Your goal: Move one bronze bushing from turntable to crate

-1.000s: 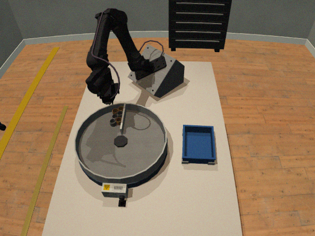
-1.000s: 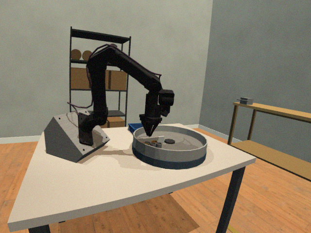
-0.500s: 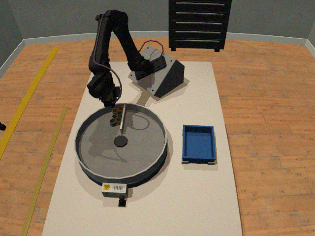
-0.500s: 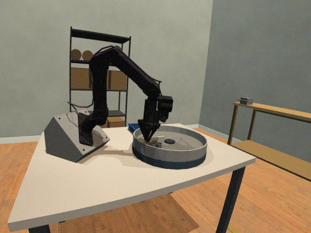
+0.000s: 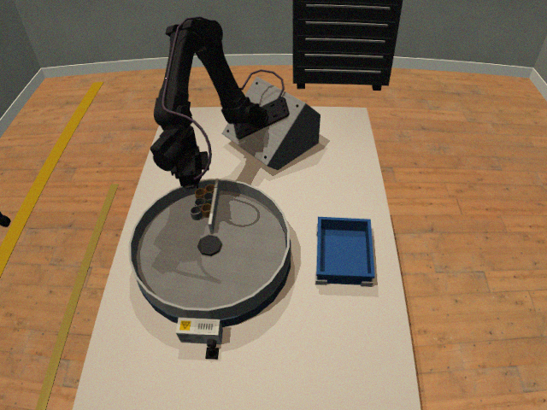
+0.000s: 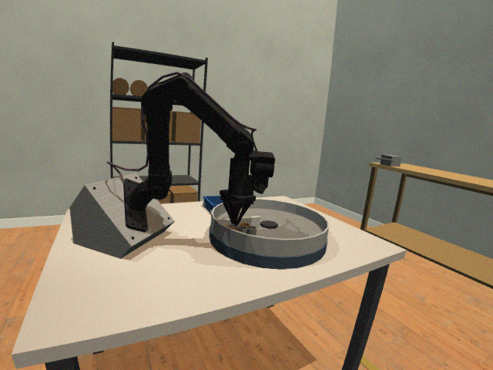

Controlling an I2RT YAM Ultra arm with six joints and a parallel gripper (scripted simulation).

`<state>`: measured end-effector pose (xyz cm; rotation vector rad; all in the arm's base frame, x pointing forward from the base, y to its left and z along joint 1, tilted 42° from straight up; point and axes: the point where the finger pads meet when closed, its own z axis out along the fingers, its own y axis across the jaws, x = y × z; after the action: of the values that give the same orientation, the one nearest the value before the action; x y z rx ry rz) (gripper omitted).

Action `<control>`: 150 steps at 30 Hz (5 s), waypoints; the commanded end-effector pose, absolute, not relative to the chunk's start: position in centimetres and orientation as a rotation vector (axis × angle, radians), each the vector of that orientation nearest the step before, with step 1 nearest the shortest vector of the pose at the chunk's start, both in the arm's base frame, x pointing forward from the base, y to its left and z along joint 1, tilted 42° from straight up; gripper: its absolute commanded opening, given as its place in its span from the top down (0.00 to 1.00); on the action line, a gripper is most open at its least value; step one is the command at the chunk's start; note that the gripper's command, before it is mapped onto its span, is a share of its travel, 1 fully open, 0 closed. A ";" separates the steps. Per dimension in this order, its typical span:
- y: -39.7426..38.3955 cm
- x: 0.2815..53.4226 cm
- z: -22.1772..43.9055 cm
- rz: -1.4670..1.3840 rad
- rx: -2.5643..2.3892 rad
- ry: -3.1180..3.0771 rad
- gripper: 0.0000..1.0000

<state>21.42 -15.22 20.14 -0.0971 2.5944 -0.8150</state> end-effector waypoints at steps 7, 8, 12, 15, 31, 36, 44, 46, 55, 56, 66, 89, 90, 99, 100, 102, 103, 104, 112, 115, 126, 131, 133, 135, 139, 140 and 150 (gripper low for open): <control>-15.1 21.6 21.1 -0.814 -0.099 2.558 0.87; -15.1 21.6 21.1 -0.814 -0.099 2.558 0.87; -15.1 21.6 21.1 -0.814 -0.099 2.558 0.87; -15.1 21.6 21.1 -0.814 -0.099 2.558 0.87; -15.4 22.1 20.9 -0.808 -0.103 2.577 0.87; -15.4 22.1 20.9 -0.808 -0.103 2.577 0.87; -15.4 22.1 20.9 -0.808 -0.103 2.577 0.87; -15.4 22.1 20.9 -0.808 -0.103 2.577 0.87; -15.4 22.1 20.9 -0.808 -0.103 2.577 0.87; -15.4 22.1 20.9 -0.808 -0.103 2.577 0.87; -15.4 22.1 21.1 -0.809 -0.102 2.572 0.87; -15.4 22.1 21.3 -0.812 -0.099 2.566 0.87; -15.4 22.1 21.3 -0.812 -0.099 2.566 0.87; -15.4 22.1 21.3 -0.812 -0.099 2.566 0.87; -15.4 22.1 21.3 -0.812 -0.099 2.566 0.87; -15.4 22.1 21.3 -0.812 -0.099 2.566 0.87; -15.4 22.1 21.3 -0.812 -0.099 2.566 0.87; -15.4 22.1 21.3 -0.812 -0.099 2.566 0.87; -15.4 21.9 20.9 -0.802 -0.105 2.594 0.87; -15.3 21.8 21.5 -0.810 -0.099 2.574 0.87; -15.4 21.9 21.6 -0.812 -0.097 2.568 0.87; -15.4 21.9 21.6 -0.812 -0.097 2.568 0.87; -15.4 21.9 21.6 -0.812 -0.097 2.568 0.87; -15.4 21.9 21.6 -0.812 -0.097 2.568 0.87; -15.4 21.9 21.6 -0.812 -0.097 2.568 0.87; -15.4 21.9 21.6 -0.812 -0.097 2.568 0.87; -15.4 21.9 21.5 -0.812 -0.097 2.568 0.87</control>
<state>21.44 -15.20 19.77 -0.1039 2.6124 -0.8075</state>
